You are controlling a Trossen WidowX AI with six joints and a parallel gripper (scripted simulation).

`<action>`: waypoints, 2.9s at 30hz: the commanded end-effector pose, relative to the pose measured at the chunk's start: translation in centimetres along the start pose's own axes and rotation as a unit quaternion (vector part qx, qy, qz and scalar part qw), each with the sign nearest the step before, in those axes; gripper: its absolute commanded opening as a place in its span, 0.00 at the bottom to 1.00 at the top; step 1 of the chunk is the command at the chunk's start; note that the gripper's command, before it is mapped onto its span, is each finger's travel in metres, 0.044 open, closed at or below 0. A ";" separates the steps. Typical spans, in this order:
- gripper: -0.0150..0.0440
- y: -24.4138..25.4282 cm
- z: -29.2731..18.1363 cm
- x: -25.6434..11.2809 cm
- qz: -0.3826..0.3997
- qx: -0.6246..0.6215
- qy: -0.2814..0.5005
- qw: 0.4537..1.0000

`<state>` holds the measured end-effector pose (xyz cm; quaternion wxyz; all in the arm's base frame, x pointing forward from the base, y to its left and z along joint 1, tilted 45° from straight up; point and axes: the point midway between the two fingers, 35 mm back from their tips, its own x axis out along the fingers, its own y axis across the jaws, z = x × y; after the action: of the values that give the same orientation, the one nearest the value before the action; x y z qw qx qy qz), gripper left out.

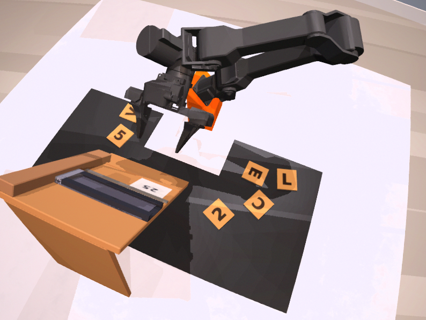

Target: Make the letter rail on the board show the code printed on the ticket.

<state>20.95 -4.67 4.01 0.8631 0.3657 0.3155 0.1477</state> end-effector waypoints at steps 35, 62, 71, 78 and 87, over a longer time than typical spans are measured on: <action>1.00 -2.5 16.1 -5.5 0.147 -0.694 0.096 0.699; 1.00 -2.2 15.3 -6.1 0.135 -0.695 0.081 0.701; 1.00 0.1 10.4 -8.1 0.059 -0.705 0.000 0.707; 1.00 0.1 10.3 -8.1 0.057 -0.705 -0.002 0.707; 0.83 -1.0 9.8 -7.4 0.068 -0.614 0.023 0.786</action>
<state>21.70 -14.30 12.90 0.8707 -0.2979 0.1151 0.3740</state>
